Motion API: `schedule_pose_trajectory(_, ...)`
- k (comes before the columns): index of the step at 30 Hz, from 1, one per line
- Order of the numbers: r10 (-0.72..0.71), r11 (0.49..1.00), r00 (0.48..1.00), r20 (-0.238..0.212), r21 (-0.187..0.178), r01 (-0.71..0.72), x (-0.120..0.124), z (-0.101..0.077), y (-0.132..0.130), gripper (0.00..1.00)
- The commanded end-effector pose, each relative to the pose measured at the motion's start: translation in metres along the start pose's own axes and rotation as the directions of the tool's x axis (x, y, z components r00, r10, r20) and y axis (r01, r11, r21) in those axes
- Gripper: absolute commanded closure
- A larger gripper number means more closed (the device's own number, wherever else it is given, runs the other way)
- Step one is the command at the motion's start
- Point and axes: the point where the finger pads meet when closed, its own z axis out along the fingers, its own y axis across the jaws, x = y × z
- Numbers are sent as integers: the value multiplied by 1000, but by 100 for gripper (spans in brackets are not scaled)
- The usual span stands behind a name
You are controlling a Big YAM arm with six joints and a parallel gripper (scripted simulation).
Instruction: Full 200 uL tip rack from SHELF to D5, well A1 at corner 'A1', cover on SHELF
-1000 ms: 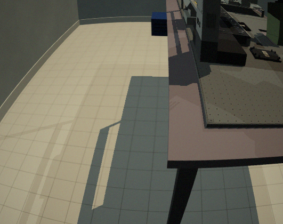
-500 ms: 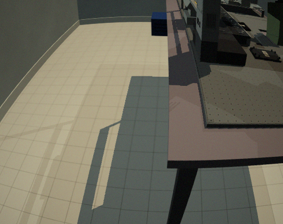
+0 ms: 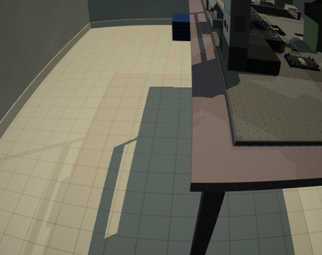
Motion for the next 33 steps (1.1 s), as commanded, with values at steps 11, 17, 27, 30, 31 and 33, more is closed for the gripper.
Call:
schedule_pose_trajectory(11,252,966,967,40,53,-254,-4,-22,-22,100)
schedule_pose_trajectory(17,366,928,929,47,48,-368,-4,-22,-22,100)
schedule_pose_trajectory(27,510,858,859,54,40,-512,-4,-23,-23,100)
schedule_pose_trajectory(30,560,826,827,56,37,-562,-4,-23,-23,100)
schedule_pose_trajectory(31,576,815,815,57,36,-579,-4,-23,-23,100)
schedule_pose_trajectory(33,609,791,791,59,34,-611,-4,-23,-23,100)
